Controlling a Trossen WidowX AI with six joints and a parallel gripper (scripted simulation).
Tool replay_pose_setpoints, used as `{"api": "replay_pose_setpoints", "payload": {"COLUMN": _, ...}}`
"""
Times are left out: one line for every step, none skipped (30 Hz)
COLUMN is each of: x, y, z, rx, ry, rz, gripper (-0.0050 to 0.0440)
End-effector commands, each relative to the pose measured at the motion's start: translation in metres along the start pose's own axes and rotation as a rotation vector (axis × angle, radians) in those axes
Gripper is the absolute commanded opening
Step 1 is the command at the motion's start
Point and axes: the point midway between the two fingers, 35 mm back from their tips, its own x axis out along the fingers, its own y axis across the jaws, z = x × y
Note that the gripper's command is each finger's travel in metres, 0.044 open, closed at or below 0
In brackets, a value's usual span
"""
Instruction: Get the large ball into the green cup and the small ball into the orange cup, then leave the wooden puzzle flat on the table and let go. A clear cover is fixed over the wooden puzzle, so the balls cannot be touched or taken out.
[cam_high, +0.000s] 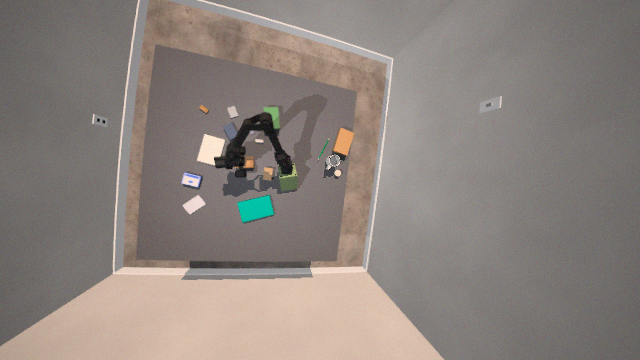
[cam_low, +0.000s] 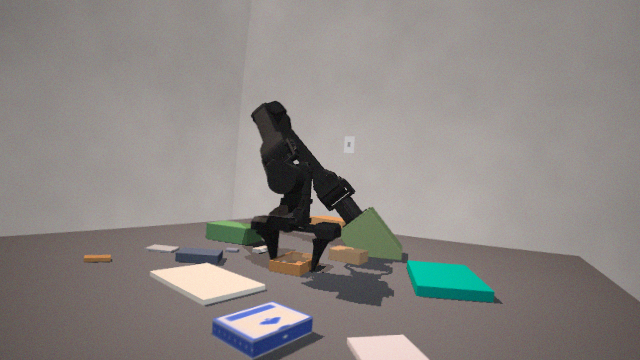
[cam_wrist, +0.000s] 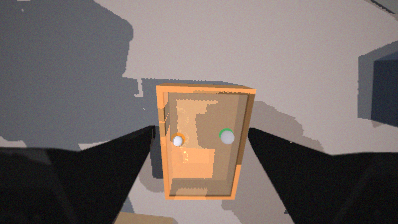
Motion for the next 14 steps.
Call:
{"api": "replay_pose_setpoints", "payload": {"x": 0.0, "y": 0.0, "z": 0.0, "rx": 0.0, "ry": 0.0, "rz": 0.0, "gripper": 0.044}}
{"api": "replay_pose_setpoints", "payload": {"x": 0.0, "y": 0.0, "z": 0.0, "rx": 0.0, "ry": 0.0, "rz": 0.0, "gripper": 0.044}}
{"api": "replay_pose_setpoints", "payload": {"x": 0.0, "y": 0.0, "z": 0.0, "rx": 0.0, "ry": 0.0, "rz": 0.0, "gripper": 0.044}}
{"api": "replay_pose_setpoints", "payload": {"x": 0.0, "y": 0.0, "z": 0.0, "rx": 0.0, "ry": 0.0, "rz": 0.0, "gripper": 0.044}}
{"api": "replay_pose_setpoints", "payload": {"x": 0.0, "y": 0.0, "z": 0.0, "rx": 0.0, "ry": 0.0, "rz": 0.0, "gripper": 0.044}}
{"api": "replay_pose_setpoints", "payload": {"x": 0.0, "y": 0.0, "z": 0.0, "rx": 0.0, "ry": 0.0, "rz": 0.0, "gripper": 0.044}}
{"api": "replay_pose_setpoints", "payload": {"x": -0.003, "y": 0.0, "z": 0.001, "rx": 0.0, "ry": 0.0, "rz": 0.001, "gripper": 0.044}}
{"api": "replay_pose_setpoints", "payload": {"x": -0.008, "y": 0.001, "z": 0.001, "rx": 0.0, "ry": 0.0, "rz": 0.002, "gripper": 0.044}}
{"api": "replay_pose_setpoints", "payload": {"x": -0.015, "y": 0.001, "z": 0.002, "rx": 0.0, "ry": 0.0, "rz": 0.003, "gripper": 0.044}}
{"api": "replay_pose_setpoints", "payload": {"x": -0.024, "y": 0.002, "z": 0.003, "rx": -0.001, "ry": 0.0, "rz": 0.003, "gripper": 0.044}}
{"api": "replay_pose_setpoints", "payload": {"x": -0.036, "y": 0.003, "z": 0.004, "rx": -0.001, "ry": 0.0, "rz": 0.004, "gripper": 0.044}}
{"api": "replay_pose_setpoints", "payload": {"x": -0.051, "y": 0.004, "z": 0.009, "rx": 0.016, "ry": -0.019, "rz": 0.009, "gripper": 0.044}}
{"api": "replay_pose_setpoints", "payload": {"x": -0.065, "y": 0.006, "z": 0.014, "rx": 0.037, "ry": -0.042, "rz": 0.016, "gripper": 0.044}}
{"api": "replay_pose_setpoints", "payload": {"x": -0.079, "y": 0.007, "z": 0.018, "rx": 0.054, "ry": -0.061, "rz": 0.023, "gripper": 0.044}}
